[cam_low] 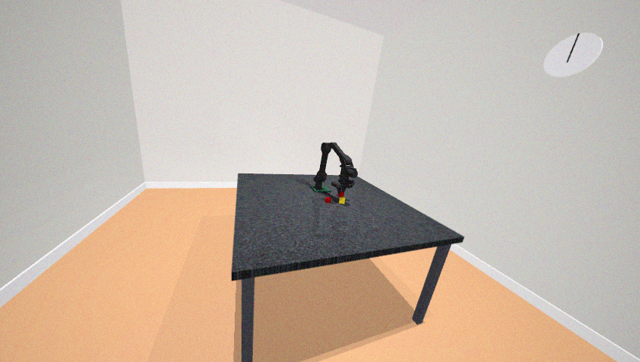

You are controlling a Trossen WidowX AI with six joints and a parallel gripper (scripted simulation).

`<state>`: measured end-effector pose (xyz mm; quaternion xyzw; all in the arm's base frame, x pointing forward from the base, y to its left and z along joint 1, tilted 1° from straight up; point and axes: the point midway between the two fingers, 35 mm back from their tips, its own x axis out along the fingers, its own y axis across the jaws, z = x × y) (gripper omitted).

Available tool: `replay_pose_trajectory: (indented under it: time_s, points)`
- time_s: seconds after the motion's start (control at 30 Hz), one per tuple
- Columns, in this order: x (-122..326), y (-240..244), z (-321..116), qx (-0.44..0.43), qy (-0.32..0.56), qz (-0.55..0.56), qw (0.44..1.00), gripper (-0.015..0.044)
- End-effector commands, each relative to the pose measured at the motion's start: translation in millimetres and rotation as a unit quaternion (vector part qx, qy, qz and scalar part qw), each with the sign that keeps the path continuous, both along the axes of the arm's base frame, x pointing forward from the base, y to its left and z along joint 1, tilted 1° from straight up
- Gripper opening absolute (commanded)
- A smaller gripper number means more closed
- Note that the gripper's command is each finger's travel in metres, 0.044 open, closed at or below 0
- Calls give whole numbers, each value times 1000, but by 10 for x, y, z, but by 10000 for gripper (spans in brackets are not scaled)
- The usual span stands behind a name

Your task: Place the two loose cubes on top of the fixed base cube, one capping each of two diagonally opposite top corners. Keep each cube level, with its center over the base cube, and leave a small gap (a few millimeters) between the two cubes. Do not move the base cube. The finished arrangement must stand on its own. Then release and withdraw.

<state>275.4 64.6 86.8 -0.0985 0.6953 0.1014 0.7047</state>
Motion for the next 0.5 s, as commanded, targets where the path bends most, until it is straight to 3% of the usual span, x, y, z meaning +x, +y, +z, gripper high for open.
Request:
replay_pose_trajectory:
  time_s: [0.0, 0.03, 0.17, 0.47]
  points:
    - [0, 7, -5, 2, 0, 0, 1000, 105]
    - [0, 7, -5, 2, 0, 0, 1000, 105]
    - [0, 7, -5, 2, 0, 0, 1000, 205]
    - [-1, 0, 93, 0, 0, 0, 1000, 205]
